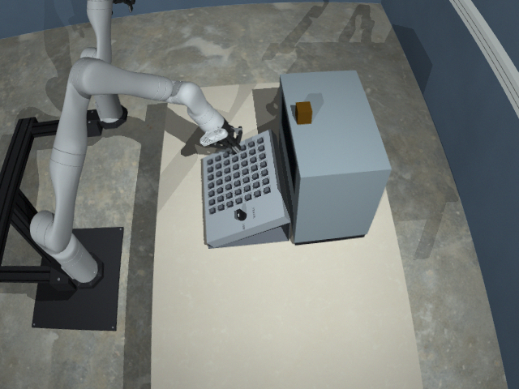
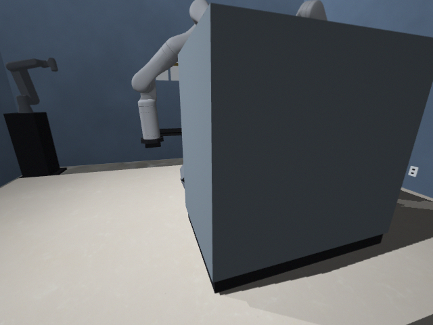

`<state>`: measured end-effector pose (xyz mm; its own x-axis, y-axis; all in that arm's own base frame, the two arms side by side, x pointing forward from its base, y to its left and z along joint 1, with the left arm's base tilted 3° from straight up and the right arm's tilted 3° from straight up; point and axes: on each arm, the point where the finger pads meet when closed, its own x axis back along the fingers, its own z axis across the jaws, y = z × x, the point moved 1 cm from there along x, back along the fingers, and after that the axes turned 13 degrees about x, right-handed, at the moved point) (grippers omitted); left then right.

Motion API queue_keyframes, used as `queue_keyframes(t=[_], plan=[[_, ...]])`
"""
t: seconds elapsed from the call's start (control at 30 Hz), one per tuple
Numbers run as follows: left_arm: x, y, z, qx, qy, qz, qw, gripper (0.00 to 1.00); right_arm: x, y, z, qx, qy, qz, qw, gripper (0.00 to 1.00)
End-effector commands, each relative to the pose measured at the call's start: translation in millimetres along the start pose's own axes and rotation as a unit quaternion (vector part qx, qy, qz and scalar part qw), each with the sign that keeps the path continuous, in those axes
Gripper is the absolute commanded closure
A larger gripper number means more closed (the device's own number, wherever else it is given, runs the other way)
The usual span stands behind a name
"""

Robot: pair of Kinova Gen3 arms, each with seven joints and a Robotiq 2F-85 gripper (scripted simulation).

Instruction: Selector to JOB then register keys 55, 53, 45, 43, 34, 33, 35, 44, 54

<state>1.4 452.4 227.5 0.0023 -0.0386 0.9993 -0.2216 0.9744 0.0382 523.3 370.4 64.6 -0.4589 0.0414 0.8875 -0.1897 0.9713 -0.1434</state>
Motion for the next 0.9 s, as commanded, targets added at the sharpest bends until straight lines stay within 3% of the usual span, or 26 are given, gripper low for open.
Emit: queue_keyframes(t=[0.0,0.13,0.43,0.87], plan=[[0.7,0.3,0.0,0.0,0.0,-0.001,1.0,0.002,1.0,0.1,-1.0,0.0,-0.001,-0.001,1.0,0.903],[0.7,0.3,0.0,0.0,0.0,-0.001,1.0,0.002,1.0,-7.2,0.6,0.0,-0.001,-0.001,1.0,0.903],[0.7,0.3,0.0,0.0,0.0,-0.001,1.0,0.002,0.9,-64.7,14.0,0.0,-0.001,-0.001,1.0,0.903],[0.7,0.3,0.0,0.0,0.0,-0.001,1.0,0.002,-5.2,-66.1,14.3,0.0,-0.001,-0.001,1.0,0.903]])
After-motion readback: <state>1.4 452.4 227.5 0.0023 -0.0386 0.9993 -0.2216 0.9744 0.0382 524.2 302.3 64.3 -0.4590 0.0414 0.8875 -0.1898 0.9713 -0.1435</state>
